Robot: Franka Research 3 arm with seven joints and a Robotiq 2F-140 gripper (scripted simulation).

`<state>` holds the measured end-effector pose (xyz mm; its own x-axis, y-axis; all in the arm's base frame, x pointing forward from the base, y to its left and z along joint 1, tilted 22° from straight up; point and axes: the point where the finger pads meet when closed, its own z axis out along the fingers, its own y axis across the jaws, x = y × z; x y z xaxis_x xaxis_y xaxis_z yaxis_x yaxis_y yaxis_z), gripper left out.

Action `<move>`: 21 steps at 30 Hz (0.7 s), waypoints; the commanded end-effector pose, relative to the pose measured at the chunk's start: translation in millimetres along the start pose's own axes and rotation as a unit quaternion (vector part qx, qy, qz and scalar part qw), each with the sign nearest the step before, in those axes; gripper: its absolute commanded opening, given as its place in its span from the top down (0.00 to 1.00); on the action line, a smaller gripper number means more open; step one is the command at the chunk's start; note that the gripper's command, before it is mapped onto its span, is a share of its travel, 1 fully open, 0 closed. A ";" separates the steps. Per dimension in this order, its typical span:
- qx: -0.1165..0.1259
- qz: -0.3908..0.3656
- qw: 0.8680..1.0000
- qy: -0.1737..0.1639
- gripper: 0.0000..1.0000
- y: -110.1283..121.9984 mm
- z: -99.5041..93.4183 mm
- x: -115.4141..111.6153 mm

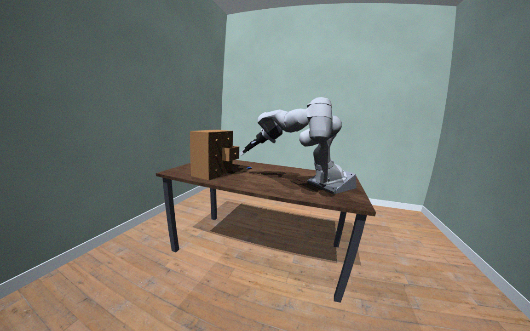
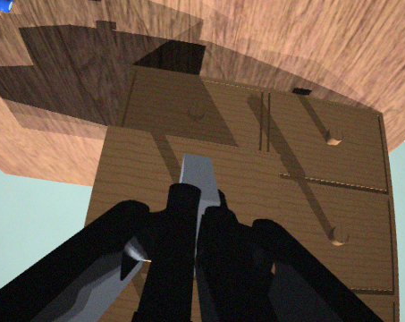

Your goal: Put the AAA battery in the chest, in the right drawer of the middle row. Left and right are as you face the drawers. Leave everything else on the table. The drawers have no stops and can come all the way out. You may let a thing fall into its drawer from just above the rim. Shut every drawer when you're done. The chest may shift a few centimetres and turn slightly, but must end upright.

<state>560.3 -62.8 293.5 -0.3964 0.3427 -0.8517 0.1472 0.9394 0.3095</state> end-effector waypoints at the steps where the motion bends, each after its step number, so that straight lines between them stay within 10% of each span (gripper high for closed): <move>1: -0.002 -0.004 1.000 0.002 0.90 1.9 3.7 -0.9; 21: -0.002 -0.004 1.000 0.002 0.90 2.1 21.4 -15.7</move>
<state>583.0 -68.0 299.3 -0.3945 0.3448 -0.8518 0.1478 0.9387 0.3115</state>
